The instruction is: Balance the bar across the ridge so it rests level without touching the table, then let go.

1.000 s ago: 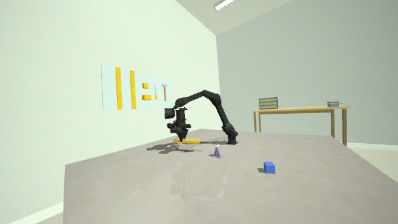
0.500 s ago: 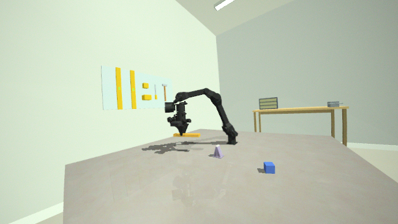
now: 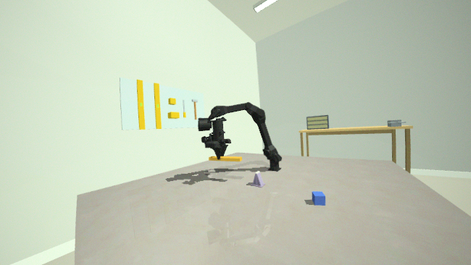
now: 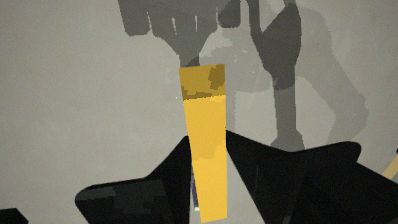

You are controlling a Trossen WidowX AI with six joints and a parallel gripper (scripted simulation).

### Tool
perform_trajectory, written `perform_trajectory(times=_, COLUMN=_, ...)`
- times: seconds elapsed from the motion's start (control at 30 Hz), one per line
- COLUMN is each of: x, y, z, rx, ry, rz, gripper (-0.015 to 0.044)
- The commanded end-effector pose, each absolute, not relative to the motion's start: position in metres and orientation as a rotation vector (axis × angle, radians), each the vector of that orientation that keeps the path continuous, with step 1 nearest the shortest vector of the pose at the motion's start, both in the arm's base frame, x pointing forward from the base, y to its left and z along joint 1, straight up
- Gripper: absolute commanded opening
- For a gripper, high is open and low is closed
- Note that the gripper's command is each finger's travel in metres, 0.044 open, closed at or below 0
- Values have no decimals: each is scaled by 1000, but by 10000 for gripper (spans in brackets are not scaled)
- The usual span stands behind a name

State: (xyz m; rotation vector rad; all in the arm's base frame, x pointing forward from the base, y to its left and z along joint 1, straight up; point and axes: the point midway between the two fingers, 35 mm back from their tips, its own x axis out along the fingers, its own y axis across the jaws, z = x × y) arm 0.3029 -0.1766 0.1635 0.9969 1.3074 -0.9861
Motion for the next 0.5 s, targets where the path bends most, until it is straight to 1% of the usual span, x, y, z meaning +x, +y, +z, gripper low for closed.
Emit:
perform_trajectory(times=0.0, x=304, y=-164, z=166, rx=1010, ry=1293, rz=-1002, gripper=0)
perform_trajectory(times=0.47, x=302, y=-108, z=166, rx=1066, ry=1269, rz=-1050, gripper=0)
